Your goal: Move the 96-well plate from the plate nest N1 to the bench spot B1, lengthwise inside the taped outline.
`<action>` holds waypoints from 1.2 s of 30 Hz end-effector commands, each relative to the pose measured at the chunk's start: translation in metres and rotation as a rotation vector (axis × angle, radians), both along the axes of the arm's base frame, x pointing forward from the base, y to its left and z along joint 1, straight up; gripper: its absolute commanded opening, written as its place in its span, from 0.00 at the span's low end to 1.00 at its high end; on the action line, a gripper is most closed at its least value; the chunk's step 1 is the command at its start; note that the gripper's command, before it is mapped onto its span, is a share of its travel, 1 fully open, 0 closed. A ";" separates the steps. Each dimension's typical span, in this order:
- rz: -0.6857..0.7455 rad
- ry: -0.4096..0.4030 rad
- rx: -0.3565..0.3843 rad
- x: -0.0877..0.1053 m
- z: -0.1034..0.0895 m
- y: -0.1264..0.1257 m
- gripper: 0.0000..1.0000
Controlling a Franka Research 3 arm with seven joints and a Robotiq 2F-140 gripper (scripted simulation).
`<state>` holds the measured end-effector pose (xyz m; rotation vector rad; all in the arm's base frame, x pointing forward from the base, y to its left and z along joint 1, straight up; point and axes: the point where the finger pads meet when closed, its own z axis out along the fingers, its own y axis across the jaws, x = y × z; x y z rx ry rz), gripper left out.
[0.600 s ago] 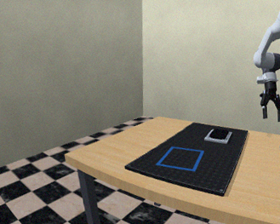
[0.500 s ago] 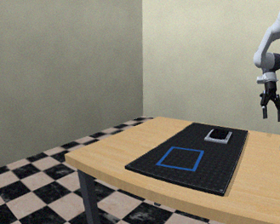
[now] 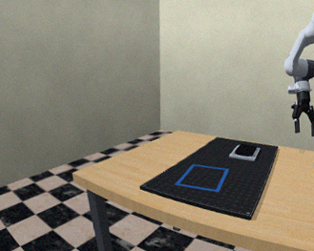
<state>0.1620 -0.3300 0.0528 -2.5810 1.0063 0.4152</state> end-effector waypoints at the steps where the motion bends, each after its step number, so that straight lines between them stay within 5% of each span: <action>1: -0.004 0.003 -0.005 0.002 0.000 0.000 1.00; 36: -0.313 0.119 -0.281 0.135 -0.006 0.037 1.00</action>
